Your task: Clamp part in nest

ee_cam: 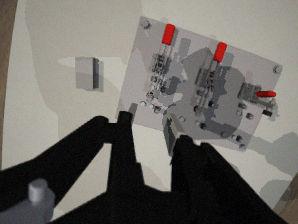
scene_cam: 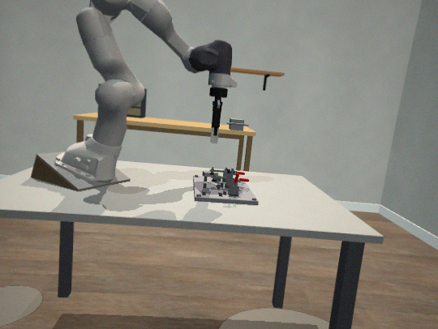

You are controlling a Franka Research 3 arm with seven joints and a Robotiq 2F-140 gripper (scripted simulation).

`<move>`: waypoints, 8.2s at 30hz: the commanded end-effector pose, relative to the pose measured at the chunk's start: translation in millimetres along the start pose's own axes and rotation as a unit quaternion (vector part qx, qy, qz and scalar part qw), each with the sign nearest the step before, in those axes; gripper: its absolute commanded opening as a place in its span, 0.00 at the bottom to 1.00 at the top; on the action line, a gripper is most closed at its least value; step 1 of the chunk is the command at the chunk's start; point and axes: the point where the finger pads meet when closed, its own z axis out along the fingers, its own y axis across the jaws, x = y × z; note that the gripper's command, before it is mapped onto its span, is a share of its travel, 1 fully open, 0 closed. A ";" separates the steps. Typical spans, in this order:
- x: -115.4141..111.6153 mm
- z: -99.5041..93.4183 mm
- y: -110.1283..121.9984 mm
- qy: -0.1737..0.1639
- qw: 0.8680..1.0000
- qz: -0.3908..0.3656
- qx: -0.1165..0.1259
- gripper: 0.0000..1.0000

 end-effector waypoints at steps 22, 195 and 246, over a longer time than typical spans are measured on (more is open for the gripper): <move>0.1 0.2 -0.3 0.001 1.000 0.003 0.001 0.28; 131.0 142.4 0.3 0.001 1.000 0.003 0.001 0.00; 122.6 126.8 0.3 0.000 1.000 0.003 0.001 0.00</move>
